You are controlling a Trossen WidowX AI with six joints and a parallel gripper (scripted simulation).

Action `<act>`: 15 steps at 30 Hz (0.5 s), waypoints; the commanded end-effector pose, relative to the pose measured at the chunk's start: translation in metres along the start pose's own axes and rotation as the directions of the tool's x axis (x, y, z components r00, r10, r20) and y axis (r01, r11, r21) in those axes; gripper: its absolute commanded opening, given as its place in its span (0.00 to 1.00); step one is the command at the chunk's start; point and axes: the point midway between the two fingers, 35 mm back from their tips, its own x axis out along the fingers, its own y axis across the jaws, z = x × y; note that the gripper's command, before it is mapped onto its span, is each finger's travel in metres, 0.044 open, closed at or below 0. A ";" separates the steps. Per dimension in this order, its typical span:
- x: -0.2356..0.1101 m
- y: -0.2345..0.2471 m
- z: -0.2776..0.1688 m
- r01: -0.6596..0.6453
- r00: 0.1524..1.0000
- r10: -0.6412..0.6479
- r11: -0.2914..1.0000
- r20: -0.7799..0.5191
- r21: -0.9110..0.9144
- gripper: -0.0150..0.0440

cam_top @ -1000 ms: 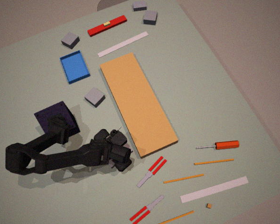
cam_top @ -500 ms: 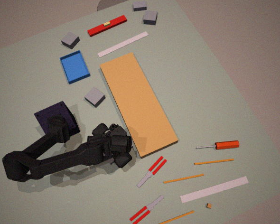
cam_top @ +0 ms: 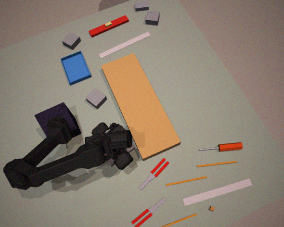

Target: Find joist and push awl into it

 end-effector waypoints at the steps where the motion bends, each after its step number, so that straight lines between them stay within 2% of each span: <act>1: -0.002 -0.006 0.011 0.008 1.000 -0.008 1.000 0.005 0.021 0.25; 15: 0.004 -0.028 0.066 0.033 0.999 -0.033 0.993 0.003 0.115 0.25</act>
